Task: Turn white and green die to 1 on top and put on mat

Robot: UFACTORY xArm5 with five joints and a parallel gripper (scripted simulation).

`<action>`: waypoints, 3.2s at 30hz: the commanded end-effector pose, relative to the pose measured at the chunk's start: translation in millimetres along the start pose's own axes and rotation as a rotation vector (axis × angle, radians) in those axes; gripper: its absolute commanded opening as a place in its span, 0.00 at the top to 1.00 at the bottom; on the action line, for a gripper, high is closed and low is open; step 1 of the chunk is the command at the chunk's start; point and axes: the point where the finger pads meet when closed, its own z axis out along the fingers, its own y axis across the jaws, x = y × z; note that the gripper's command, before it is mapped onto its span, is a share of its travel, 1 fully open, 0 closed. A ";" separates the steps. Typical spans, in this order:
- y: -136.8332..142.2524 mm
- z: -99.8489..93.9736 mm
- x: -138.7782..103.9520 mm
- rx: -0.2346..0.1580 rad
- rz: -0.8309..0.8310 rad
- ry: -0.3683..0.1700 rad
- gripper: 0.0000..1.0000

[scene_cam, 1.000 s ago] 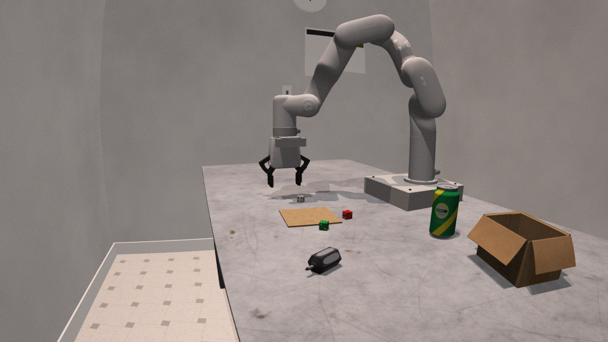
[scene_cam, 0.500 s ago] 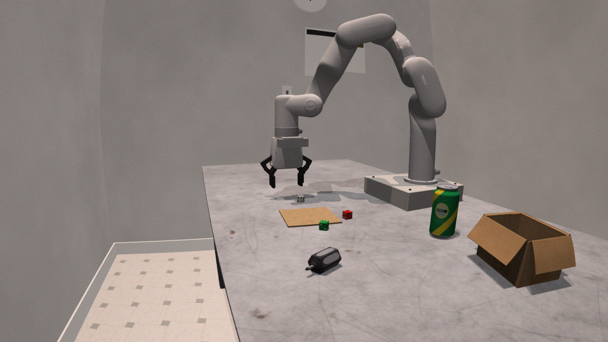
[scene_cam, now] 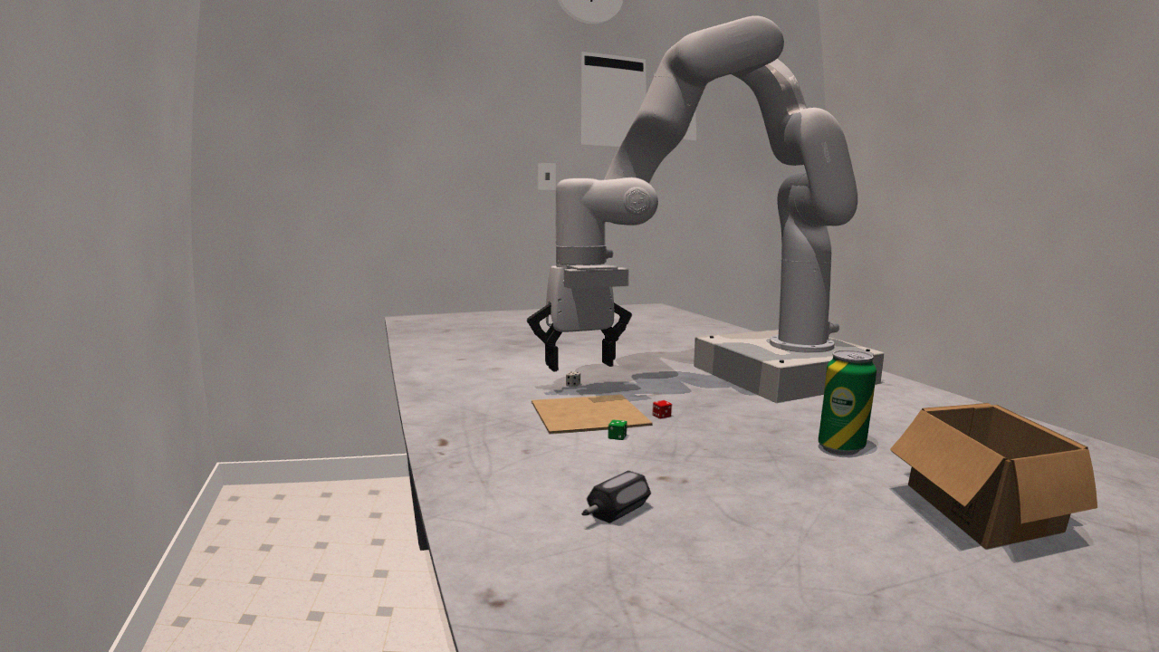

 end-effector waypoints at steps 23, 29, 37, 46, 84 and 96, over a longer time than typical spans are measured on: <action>-27.8 -2.5 98.0 -0.009 0.002 -0.001 0.00; -27.8 -2.5 98.0 -0.009 0.002 -0.001 0.00; -27.8 -2.5 98.0 -0.009 0.002 -0.001 0.00; -27.8 -2.5 98.0 -0.009 0.002 -0.001 0.00; 63.8 -3.2 152.5 -0.009 0.002 -0.001 0.00; 63.8 -3.2 152.5 -0.009 0.002 -0.001 0.00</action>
